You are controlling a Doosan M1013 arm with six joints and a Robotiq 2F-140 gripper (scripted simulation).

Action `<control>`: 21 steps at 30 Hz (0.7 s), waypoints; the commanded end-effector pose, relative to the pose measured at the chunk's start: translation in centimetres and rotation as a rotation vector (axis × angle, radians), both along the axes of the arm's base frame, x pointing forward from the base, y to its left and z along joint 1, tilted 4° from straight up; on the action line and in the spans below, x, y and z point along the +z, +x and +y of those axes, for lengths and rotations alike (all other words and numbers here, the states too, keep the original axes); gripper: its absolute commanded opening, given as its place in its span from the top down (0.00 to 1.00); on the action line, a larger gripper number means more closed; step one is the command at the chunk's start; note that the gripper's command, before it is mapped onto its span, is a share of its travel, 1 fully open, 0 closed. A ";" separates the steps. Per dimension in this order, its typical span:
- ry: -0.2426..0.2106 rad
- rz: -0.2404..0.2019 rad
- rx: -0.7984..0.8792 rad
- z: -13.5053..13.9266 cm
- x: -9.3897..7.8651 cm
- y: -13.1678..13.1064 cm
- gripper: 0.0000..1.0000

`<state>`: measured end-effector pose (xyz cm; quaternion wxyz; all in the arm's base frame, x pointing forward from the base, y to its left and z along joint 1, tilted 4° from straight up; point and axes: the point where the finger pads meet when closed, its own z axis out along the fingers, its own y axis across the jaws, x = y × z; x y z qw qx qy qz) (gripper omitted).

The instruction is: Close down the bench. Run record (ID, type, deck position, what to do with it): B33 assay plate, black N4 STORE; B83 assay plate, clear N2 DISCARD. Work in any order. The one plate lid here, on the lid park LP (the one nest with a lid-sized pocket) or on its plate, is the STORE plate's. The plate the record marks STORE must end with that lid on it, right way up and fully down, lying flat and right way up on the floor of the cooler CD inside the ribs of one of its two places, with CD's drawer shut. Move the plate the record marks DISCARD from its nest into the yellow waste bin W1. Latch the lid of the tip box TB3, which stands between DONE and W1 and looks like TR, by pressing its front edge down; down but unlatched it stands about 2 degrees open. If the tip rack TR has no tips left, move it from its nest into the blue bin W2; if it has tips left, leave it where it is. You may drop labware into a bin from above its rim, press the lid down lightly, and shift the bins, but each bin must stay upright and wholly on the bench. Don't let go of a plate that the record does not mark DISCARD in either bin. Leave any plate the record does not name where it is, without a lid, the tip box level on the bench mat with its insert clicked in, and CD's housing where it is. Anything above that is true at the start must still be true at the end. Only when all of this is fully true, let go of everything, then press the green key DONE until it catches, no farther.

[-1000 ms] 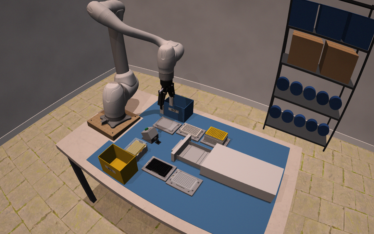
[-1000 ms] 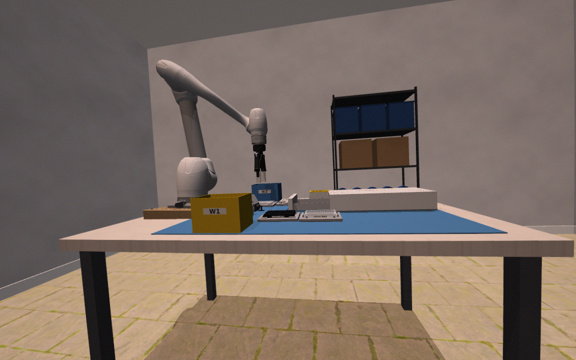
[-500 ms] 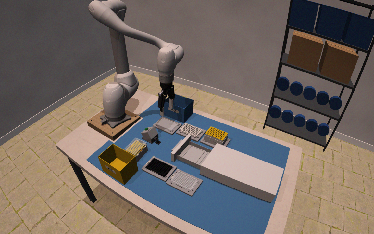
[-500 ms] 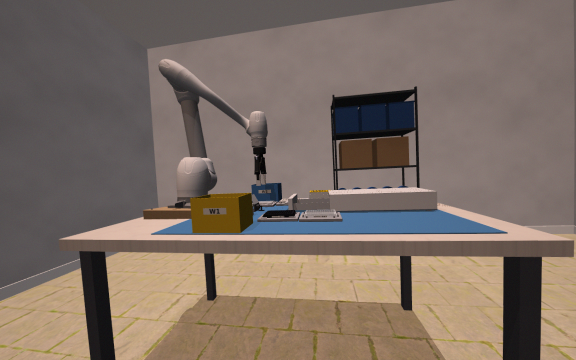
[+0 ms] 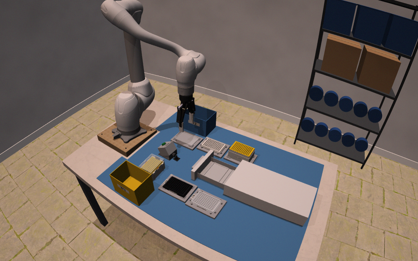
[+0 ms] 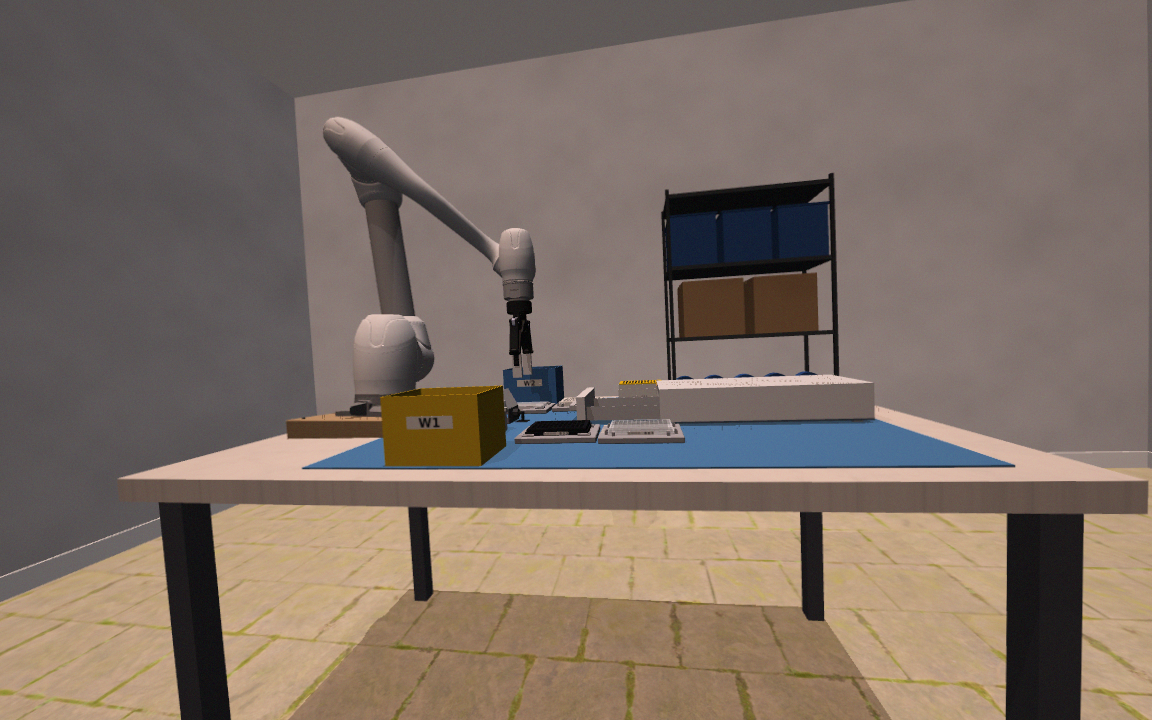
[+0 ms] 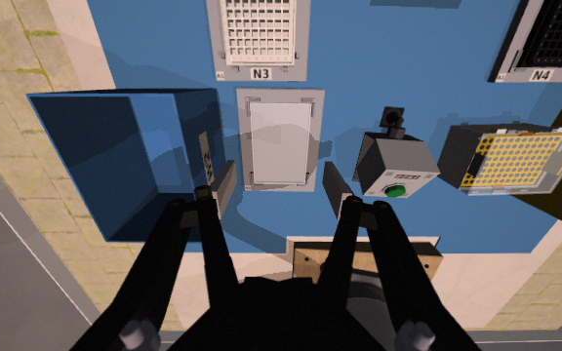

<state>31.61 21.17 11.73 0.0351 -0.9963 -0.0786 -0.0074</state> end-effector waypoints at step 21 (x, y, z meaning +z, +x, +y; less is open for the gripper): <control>0.000 0.000 0.000 0.2 -2.9 0.0 0.34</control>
